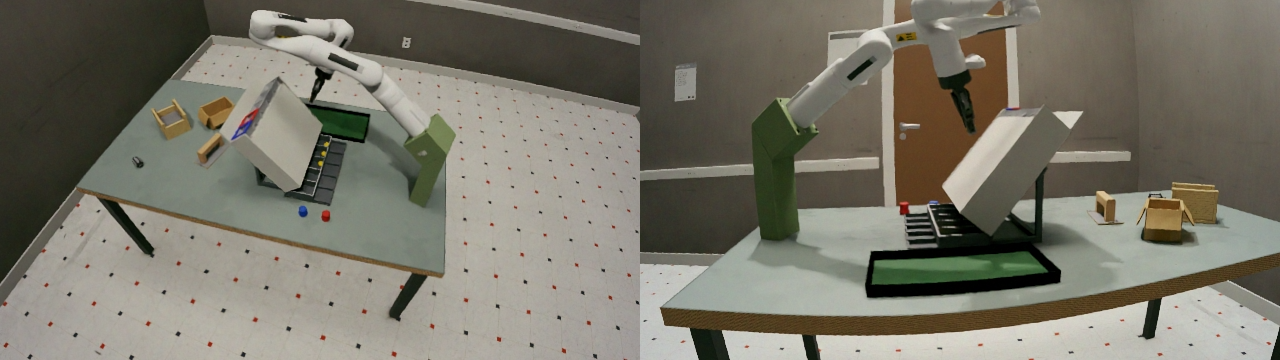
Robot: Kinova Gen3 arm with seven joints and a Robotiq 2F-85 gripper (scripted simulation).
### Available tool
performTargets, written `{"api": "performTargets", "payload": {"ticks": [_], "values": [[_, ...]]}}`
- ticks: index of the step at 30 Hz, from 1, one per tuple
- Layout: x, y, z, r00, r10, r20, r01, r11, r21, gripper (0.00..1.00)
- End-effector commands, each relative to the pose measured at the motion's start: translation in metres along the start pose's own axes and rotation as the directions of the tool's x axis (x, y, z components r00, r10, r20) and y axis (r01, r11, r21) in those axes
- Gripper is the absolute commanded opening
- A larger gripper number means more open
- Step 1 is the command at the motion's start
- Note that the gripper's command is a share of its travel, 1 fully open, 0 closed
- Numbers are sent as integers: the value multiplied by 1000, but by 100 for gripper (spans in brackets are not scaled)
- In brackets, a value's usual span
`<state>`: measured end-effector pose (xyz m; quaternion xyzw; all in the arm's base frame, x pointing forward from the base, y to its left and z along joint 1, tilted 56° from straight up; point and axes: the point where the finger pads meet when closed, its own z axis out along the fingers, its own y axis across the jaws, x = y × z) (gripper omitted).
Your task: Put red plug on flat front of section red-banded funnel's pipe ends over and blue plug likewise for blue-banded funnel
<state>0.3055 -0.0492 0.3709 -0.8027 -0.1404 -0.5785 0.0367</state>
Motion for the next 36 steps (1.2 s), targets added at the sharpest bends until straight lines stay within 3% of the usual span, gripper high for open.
{"api": "performTargets", "payload": {"ticks": [1,4,12,17,18,23,29,36], "values": [[21,-61,-10,979,20,204,18,983,-185,0],[26,-72,-11,976,20,218,24,980,-196,0],[50,-135,-20,979,9,202,24,987,-160,0],[50,-135,-20,980,5,199,26,988,-154,0],[57,-155,-23,978,3,208,32,986,-162,0],[57,-155,-23,972,10,234,37,980,-197,0],[57,-155,-23,950,43,309,47,959,-280,0],[57,-155,-23,948,47,313,48,956,-289,0]]}}
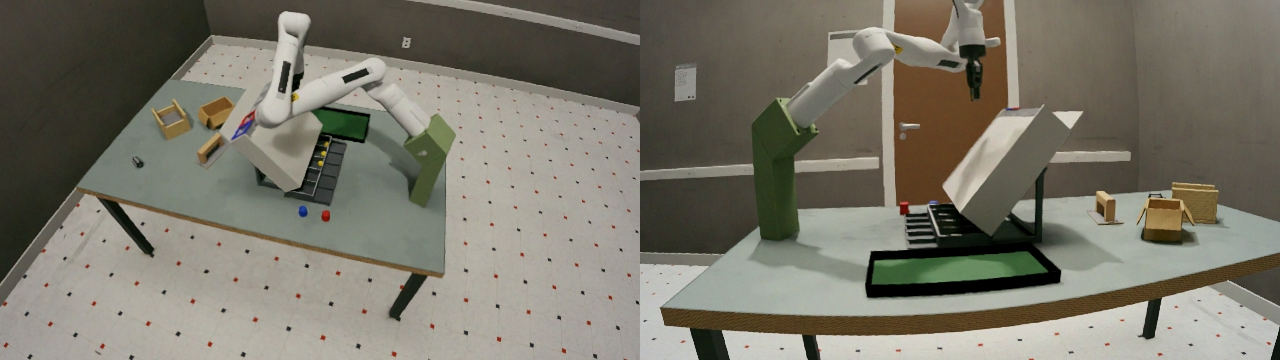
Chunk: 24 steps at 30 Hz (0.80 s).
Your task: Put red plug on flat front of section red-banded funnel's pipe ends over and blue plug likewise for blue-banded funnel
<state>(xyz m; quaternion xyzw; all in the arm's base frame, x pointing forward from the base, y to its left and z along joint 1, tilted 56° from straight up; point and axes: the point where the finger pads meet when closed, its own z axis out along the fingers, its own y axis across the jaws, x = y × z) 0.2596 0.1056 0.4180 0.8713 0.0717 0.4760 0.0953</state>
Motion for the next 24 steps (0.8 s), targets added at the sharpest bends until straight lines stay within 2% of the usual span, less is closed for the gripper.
{"api": "performTargets", "payload": {"ticks": [1,15,16,20,24], "values": [[-2,1,1,999,13,48,-12,1000,-27,0],[-2,1,1,999,13,48,-12,1000,-27,0],[68,2,4,999,12,46,-11,1000,-26,0],[81,2,4,999,12,46,-11,1000,-26,0],[121,2,5,999,12,46,-11,1000,-26,0]]}}
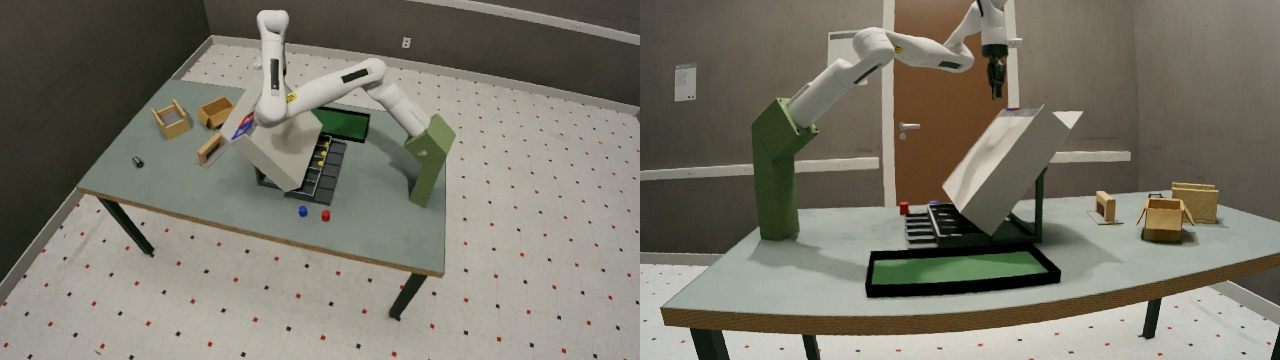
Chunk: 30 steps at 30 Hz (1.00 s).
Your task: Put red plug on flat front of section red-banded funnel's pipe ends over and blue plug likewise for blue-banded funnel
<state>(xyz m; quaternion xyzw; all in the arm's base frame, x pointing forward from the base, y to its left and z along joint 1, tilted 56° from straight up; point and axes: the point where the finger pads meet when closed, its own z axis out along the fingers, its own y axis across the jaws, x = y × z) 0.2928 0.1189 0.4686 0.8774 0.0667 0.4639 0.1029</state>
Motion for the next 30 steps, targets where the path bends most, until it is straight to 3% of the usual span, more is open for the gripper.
{"api": "performTargets", "payload": {"ticks": [1,3,8,9,25,26,30], "values": [[70,2,4,1000,11,17,-11,1000,-11,0],[86,3,5,1000,11,17,-11,1000,-11,0],[86,3,5,1000,11,17,-11,1000,-11,0],[105,2,6,1000,0,0,0,1000,-1,0],[105,2,6,1000,0,0,0,1000,-1,0],[105,2,36,1000,0,0,0,1000,-1,0],[105,2,36,1000,0,0,0,1000,-1,0]]}}
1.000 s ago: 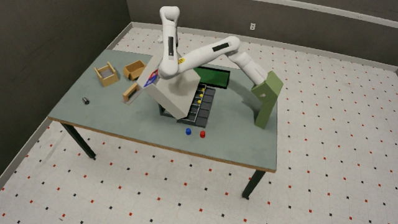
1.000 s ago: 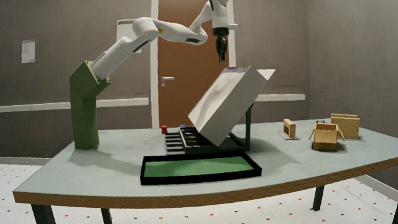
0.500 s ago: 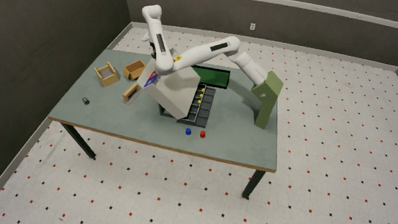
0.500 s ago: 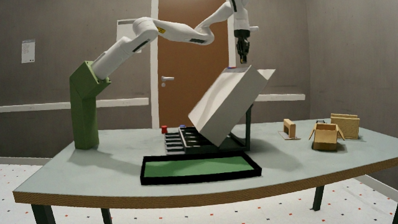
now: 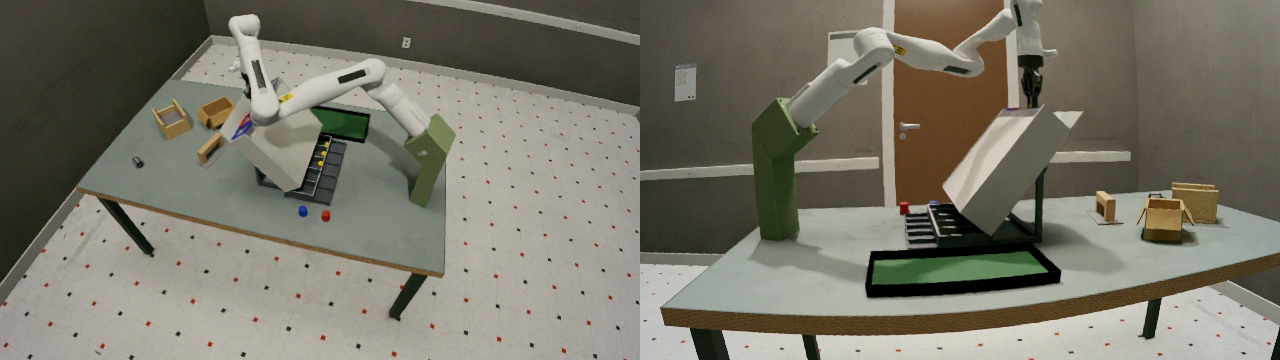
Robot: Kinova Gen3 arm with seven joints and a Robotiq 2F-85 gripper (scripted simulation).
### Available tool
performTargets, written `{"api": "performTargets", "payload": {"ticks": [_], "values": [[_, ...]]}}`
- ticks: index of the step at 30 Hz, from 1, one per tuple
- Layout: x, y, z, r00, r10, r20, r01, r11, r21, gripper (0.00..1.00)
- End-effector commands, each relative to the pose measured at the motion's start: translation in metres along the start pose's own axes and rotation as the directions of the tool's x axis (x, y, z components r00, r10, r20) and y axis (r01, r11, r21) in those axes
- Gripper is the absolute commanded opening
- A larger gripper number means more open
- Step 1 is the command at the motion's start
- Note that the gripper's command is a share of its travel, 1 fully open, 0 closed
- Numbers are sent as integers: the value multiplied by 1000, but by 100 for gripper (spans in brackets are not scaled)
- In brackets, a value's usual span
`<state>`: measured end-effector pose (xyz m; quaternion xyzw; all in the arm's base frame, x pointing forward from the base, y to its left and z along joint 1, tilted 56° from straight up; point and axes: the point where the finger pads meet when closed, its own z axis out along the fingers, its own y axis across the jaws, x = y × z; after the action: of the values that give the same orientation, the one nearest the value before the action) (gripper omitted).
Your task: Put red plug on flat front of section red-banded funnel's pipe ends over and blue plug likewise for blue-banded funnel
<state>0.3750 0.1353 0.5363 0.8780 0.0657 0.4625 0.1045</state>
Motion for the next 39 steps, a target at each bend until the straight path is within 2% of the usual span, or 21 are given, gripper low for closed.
{"api": "performTargets", "payload": {"ticks": [1,12,13,39], "values": [[1,0,7,1000,0,-4,0,1000,2,0],[1,0,7,1000,0,-4,0,1000,2,0],[1,0,7,1000,0,-4,0,1000,3,100],[1,0,7,1000,0,-4,0,1000,3,100]]}}
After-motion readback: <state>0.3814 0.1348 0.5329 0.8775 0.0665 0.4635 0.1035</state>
